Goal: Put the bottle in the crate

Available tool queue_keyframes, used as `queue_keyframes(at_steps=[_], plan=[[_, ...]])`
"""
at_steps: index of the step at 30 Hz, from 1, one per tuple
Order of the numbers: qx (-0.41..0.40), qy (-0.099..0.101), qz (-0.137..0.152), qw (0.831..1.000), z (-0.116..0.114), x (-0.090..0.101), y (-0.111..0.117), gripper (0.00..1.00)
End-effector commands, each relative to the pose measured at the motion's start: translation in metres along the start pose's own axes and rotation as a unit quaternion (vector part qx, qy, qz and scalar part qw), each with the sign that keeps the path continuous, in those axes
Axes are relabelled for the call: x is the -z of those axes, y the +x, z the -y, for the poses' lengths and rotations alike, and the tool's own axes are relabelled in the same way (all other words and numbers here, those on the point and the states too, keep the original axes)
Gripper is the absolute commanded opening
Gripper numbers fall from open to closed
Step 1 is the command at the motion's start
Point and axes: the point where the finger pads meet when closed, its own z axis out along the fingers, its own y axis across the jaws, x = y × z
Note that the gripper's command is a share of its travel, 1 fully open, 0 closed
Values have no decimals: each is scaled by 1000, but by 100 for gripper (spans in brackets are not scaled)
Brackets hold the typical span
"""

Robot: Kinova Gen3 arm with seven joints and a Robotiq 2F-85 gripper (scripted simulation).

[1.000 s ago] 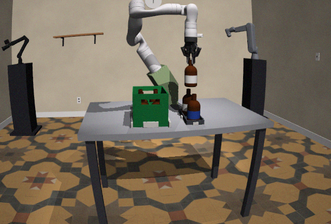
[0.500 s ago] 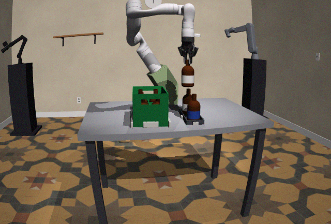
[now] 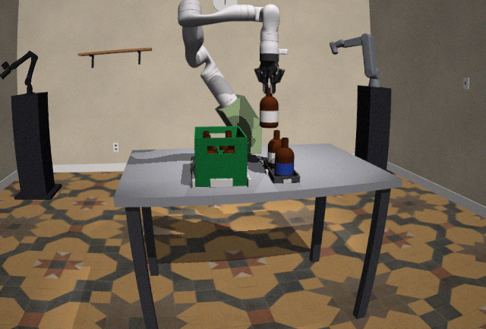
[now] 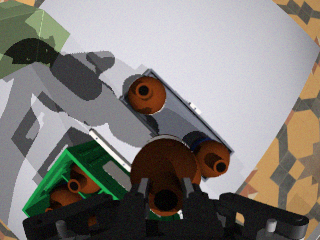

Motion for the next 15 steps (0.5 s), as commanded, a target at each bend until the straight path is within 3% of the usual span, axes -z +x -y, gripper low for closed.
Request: queue_keyframes(at_steps=[1, 15], plan=[[2, 1, -2, 1000, 7, 1, -8, 0], [2, 1, -2, 1000, 26, 1, -31, 0]])
